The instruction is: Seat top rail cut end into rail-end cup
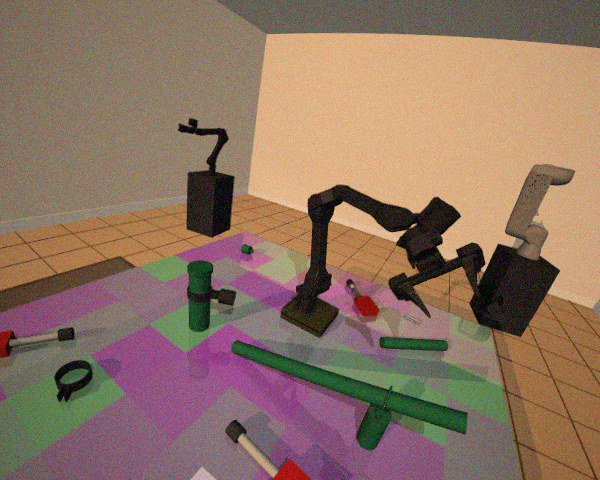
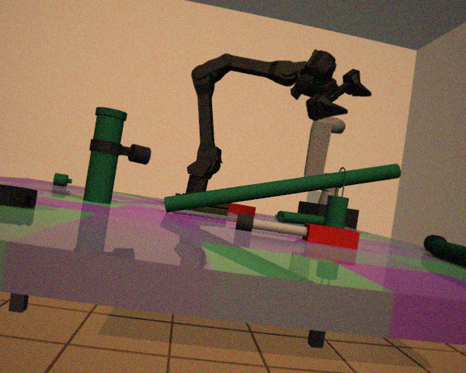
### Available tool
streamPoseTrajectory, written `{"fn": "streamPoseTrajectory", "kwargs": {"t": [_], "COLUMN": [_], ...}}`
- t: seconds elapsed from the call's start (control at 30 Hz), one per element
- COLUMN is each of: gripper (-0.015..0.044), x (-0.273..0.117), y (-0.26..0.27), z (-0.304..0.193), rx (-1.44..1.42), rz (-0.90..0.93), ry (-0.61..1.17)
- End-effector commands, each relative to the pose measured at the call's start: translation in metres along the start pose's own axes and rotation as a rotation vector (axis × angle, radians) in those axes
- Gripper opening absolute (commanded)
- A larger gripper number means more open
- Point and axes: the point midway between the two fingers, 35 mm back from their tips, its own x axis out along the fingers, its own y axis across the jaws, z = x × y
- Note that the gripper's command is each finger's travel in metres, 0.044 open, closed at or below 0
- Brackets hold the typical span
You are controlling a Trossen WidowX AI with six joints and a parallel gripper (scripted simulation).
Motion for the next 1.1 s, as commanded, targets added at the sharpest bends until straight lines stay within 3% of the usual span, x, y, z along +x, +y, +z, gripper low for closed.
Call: {"fn": "streamPoseTrajectory", "kwargs": {"t": [0.0, 0.27, 0.6, 0.73, 1.07], "gripper": [0.0440, 0.0440, 0.0440, 0.0440, 0.0440], "x": [0.012, 0.003, -0.067, -0.097, -0.107], "y": [-0.052, -0.160, -0.270, -0.294, -0.309], "z": [0.037, 0.097, 0.131, 0.131, 0.136], "rx": [-0.153, -0.382, -0.457, -0.438, -0.579], "rz": [-0.146, -0.431, -0.643, -0.664, -0.634], "ry": [0.007, 0.130, 0.389, 0.469, 0.558]}}
